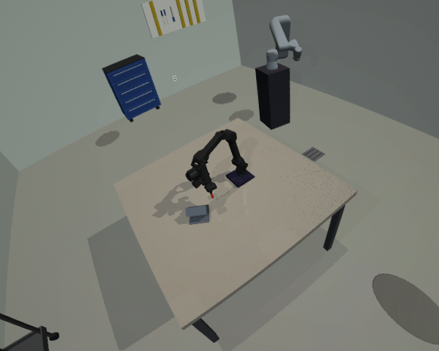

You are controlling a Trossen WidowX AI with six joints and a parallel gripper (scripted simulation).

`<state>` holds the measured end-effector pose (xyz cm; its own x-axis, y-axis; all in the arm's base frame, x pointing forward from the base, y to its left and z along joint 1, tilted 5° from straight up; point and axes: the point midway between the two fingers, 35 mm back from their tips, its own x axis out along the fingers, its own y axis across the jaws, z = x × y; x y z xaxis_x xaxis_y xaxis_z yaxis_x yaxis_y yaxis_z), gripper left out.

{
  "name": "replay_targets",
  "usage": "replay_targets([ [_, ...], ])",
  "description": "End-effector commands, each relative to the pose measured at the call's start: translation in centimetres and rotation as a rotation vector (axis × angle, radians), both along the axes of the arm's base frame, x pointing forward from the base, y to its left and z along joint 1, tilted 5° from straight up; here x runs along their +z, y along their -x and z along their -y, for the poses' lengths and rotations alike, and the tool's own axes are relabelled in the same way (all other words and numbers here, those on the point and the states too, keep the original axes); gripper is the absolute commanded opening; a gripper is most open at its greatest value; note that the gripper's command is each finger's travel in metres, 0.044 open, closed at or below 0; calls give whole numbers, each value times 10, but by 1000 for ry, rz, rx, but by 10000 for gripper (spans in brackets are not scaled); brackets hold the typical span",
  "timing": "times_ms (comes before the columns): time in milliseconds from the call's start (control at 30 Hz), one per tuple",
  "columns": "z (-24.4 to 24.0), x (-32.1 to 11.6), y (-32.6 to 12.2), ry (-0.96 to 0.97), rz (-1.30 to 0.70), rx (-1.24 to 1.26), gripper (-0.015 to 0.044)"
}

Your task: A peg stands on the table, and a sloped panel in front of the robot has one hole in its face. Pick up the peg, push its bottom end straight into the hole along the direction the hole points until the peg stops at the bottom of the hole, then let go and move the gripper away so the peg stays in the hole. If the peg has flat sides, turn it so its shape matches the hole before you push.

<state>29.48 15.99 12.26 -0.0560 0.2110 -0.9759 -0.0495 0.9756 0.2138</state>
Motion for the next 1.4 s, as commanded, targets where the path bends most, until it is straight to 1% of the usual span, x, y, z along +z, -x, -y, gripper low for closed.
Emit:
replay_targets([
  [0, 3, -2, -1, -24, -8, -18, 0],
  [1367, 34, 1, -32, -257, 6, -209, 0],
])
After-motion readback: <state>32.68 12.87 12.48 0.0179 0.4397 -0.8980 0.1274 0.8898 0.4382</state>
